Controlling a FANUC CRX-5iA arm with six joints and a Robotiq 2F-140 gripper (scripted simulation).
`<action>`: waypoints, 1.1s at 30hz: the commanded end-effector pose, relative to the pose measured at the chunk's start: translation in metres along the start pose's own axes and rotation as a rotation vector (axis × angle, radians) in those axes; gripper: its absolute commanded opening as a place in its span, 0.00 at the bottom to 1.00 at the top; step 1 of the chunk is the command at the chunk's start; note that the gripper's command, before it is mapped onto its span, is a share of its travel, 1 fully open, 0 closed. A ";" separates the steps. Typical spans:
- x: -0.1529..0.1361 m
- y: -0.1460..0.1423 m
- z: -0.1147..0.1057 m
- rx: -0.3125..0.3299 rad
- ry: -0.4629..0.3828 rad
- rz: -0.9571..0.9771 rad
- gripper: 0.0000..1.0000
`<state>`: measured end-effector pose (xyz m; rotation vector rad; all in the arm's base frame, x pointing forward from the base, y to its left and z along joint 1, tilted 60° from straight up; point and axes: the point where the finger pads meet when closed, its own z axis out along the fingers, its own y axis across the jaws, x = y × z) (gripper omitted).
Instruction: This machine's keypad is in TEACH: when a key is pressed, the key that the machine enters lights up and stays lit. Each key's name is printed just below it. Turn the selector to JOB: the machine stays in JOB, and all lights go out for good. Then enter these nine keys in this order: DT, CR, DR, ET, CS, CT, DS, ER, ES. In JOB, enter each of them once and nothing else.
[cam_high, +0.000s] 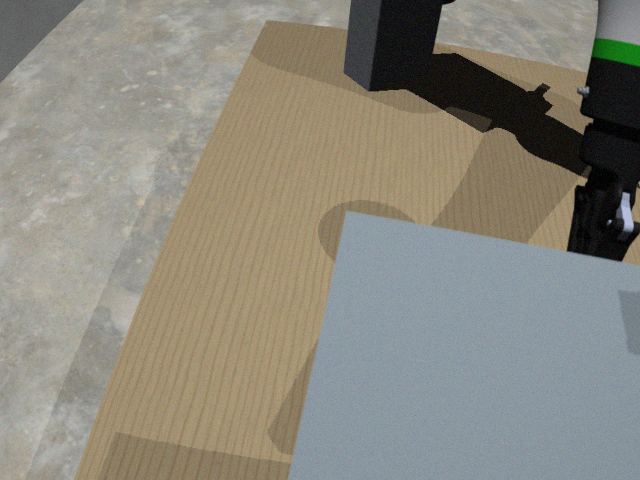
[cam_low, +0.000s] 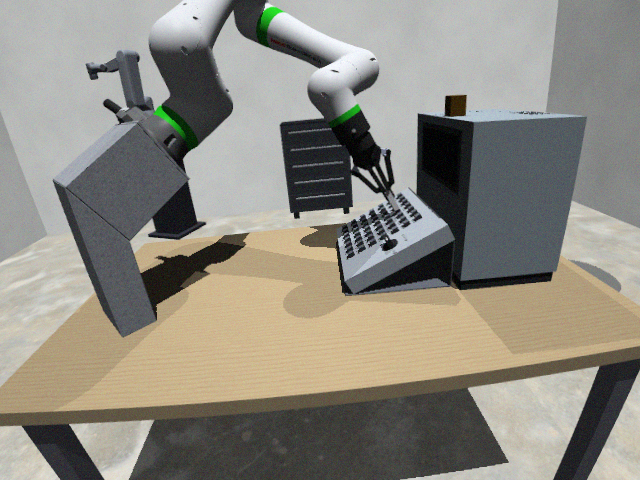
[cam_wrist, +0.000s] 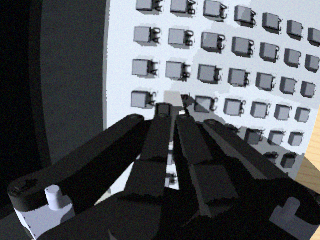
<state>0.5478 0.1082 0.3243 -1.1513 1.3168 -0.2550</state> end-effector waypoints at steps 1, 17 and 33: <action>0.000 0.000 -0.006 0.000 0.000 0.000 0.00; 0.000 0.000 -0.025 0.000 0.000 0.000 0.00; 0.000 0.023 -0.026 0.000 0.000 0.000 0.00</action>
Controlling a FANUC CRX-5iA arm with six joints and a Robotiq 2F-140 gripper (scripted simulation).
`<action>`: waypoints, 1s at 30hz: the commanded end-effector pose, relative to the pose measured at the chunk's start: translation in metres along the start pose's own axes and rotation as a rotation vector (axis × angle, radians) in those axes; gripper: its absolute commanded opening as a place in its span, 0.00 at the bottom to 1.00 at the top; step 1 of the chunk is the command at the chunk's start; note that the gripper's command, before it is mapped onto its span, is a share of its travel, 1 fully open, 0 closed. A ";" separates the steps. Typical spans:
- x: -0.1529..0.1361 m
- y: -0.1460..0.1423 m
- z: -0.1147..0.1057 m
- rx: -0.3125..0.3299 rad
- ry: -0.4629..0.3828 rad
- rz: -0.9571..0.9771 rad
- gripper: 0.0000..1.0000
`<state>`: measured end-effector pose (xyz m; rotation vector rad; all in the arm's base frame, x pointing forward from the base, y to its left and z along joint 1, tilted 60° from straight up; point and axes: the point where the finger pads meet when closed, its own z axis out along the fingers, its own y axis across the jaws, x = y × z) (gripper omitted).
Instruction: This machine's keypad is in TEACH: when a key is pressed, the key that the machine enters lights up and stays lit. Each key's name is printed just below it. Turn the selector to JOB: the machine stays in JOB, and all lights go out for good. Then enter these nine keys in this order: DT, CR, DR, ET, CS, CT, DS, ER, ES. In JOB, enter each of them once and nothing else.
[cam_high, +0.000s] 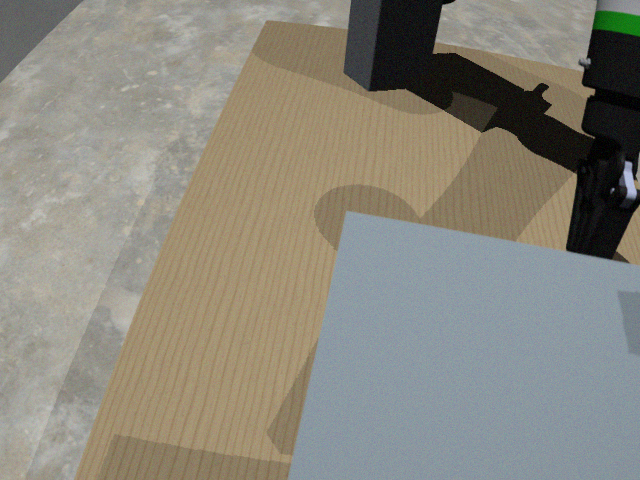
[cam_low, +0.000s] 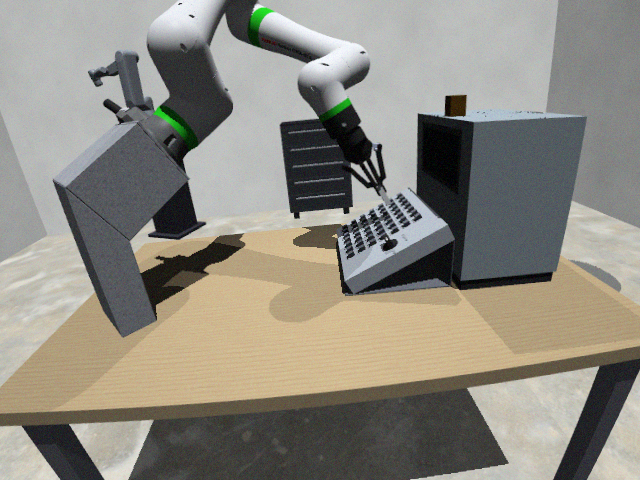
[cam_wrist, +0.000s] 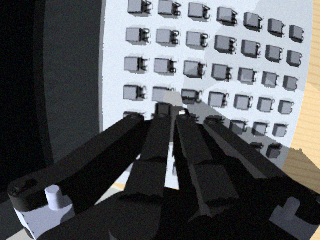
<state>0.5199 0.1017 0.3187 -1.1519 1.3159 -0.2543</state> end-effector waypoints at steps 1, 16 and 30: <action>0.001 0.013 0.000 0.000 0.001 0.000 0.00; 0.001 0.021 0.005 0.000 0.001 0.000 0.00; 0.001 0.021 0.021 0.000 0.001 0.000 0.00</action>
